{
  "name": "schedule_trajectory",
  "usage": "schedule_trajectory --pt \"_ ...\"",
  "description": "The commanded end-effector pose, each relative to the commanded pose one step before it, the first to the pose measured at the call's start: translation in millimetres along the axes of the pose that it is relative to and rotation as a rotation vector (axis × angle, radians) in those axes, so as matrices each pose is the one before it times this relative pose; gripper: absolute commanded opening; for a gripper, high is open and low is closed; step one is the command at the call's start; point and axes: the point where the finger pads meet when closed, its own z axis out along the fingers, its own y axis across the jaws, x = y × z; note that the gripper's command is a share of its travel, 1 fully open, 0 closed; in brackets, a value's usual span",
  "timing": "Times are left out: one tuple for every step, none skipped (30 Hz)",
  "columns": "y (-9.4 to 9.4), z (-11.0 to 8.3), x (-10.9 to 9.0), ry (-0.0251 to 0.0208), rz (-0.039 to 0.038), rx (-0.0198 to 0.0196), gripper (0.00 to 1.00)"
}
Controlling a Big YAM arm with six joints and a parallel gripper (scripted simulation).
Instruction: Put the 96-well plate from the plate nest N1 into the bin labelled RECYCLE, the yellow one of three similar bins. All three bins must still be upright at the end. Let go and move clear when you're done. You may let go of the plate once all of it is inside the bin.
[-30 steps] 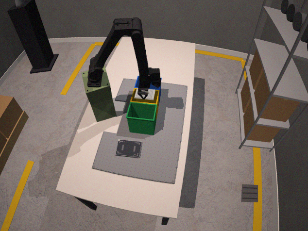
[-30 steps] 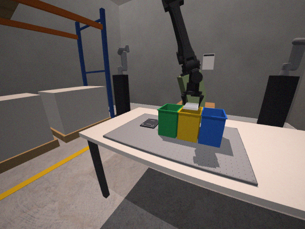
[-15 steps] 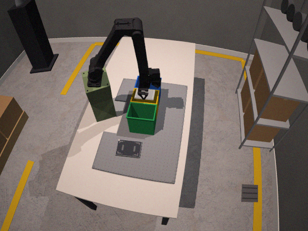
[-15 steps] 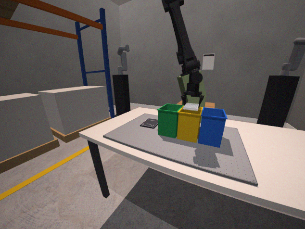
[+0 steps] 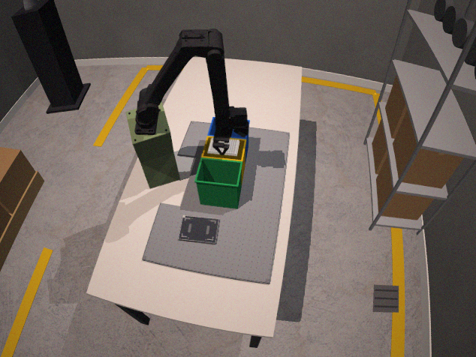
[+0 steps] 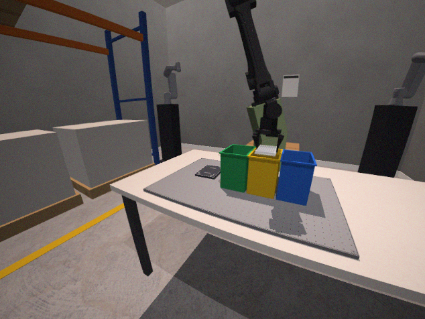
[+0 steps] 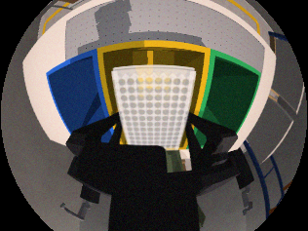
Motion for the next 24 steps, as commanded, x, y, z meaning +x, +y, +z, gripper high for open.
schedule_trajectory --pt "-1.31 4.25 -8.61 -0.01284 0.00555 -0.00507 0.00" --pt "0.62 0.80 0.47 0.00068 -0.00228 -0.00009 0.00" --pt "0.74 1.00 0.81 0.00143 -0.00288 0.00006 0.00" --pt "0.00 0.00 0.00 0.00000 0.00000 0.00000 0.00" --pt "0.00 0.00 0.00 0.00000 0.00000 0.00000 0.00" --pt "-1.42 -3.72 -0.10 -0.00371 0.00106 -0.00075 0.00" --pt "-0.64 3.71 2.32 0.00520 0.00149 0.00157 0.00" --pt "-0.30 2.49 1.79 0.00574 -0.00042 0.00142 0.00" --pt "0.05 0.74 -0.46 -0.00083 0.00026 -0.00020 0.00" --pt "0.09 0.66 -0.42 -0.00078 0.00025 -0.00018 0.00" --pt "0.12 0.66 -0.49 -0.00086 0.00028 -0.00023 0.00" --pt "1.05 0.40 -0.55 -0.00179 -0.00237 -0.00070 0.00" --pt "1.01 0.34 -0.59 -0.00175 -0.00211 -0.00066 0.00" --pt "-0.26 0.79 -0.43 -0.00028 0.00134 0.00001 0.00" --pt "-1.00 0.97 -0.03 0.00092 0.00291 0.00061 0.00" --pt "-0.41 0.14 -0.91 -0.00197 0.00181 -0.00018 0.00" --pt "-0.05 -0.13 -0.99 -0.00264 0.00086 -0.00062 0.00" --pt "-0.10 0.98 0.83 0.00179 -0.00058 0.00036 0.00" --pt "0.29 1.71 1.90 0.00431 -0.00252 0.00081 0.00" --pt "0.72 0.43 0.46 -0.00008 -0.00261 -0.00032 0.00" --pt "0.00 0.00 0.00 0.00000 0.00000 0.00000 0.00" --pt "0.00 0.00 0.00 0.00000 0.00000 0.00000 0.00" --pt "-0.73 -2.41 1.22 0.00211 -0.00244 0.00040 0.00" --pt "-0.46 3.14 0.82 0.00125 0.00269 0.00081 0.00"
